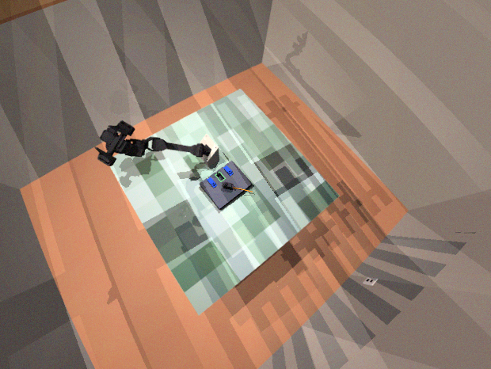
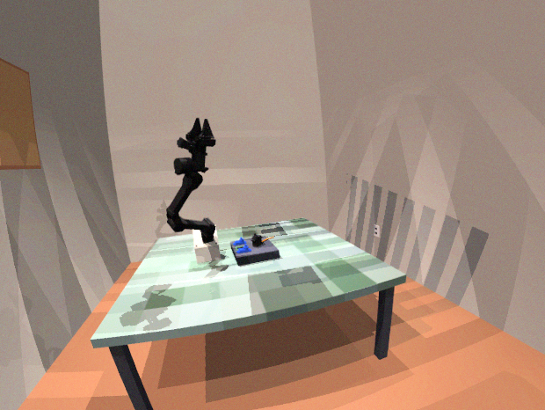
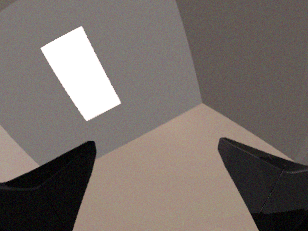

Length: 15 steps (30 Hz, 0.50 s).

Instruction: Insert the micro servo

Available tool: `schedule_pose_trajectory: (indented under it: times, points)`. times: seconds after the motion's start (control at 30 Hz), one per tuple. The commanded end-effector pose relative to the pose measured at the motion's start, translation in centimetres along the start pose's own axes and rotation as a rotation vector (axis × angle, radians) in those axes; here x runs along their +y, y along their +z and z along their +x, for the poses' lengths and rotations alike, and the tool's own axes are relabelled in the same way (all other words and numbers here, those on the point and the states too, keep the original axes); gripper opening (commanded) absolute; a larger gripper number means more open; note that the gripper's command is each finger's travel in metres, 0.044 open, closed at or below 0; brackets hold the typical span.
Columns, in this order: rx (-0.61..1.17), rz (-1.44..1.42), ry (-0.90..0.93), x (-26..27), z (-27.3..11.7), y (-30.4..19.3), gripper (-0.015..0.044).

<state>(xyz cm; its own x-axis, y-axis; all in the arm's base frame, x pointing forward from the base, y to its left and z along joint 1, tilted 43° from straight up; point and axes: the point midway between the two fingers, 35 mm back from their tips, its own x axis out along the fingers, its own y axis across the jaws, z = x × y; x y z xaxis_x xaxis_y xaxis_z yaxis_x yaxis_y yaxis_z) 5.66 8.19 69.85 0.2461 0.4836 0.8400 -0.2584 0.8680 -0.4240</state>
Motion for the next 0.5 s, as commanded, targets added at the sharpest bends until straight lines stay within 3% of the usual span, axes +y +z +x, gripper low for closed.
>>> schedule_pose_trajectory:
  times: [0.0, 0.47]
  points:
    - [0.076, 0.063, -0.01, 0.3, 0.4, -3.1, 0.044]
    - [0.271, 0.277, -0.056, 1.1, 0.6, -10.4, 0.044]
